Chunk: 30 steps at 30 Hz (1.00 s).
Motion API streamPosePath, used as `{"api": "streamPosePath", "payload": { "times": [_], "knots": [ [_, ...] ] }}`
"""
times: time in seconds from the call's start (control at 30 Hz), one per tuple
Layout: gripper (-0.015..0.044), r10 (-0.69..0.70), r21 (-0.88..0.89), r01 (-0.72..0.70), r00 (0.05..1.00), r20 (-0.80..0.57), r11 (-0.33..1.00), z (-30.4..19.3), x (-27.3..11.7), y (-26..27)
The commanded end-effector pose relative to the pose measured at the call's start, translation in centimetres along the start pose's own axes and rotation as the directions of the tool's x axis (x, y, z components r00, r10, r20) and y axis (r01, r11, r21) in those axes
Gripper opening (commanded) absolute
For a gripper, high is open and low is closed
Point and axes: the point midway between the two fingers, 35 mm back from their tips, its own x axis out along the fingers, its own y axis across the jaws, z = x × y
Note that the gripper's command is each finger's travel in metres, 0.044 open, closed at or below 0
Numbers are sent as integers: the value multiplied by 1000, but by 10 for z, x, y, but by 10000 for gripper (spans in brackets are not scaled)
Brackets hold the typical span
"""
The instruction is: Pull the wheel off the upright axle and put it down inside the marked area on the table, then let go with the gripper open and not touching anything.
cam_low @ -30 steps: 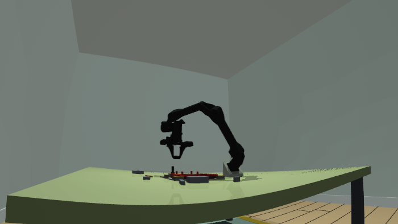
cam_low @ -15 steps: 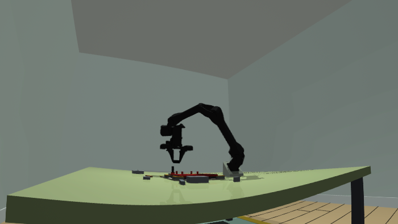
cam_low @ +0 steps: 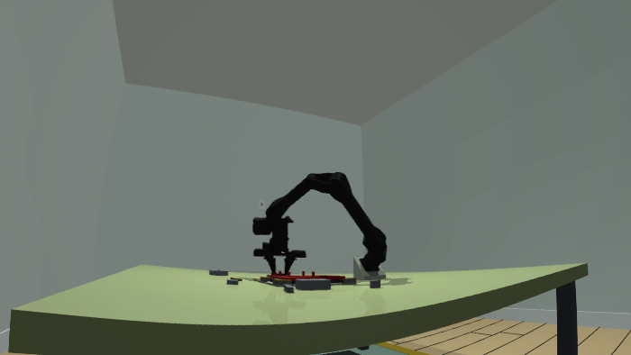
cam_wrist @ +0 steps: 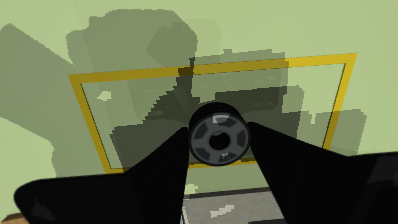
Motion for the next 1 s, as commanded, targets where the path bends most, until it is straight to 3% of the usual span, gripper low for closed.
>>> {"api": "streamPosePath", "payload": {
  "times": [0.0, 0.37, 0.63, 0.77, 0.97],
  "knots": [
    [0, 8, 8, -8, 1000, -3, 1000, 1, 6, -1],
    [289, -2, 1, 2, 1000, -1, 1000, 0, 1, 0],
    [300, 7, 8, -7, 1000, -1, 1000, 0, -55, -1],
    [300, 8, 9, -8, 1000, -1, 1000, 0, -57, -1],
    [440, 9, 16, -9, 1000, 1, 1000, -12, -77, -37]
  ]
}}
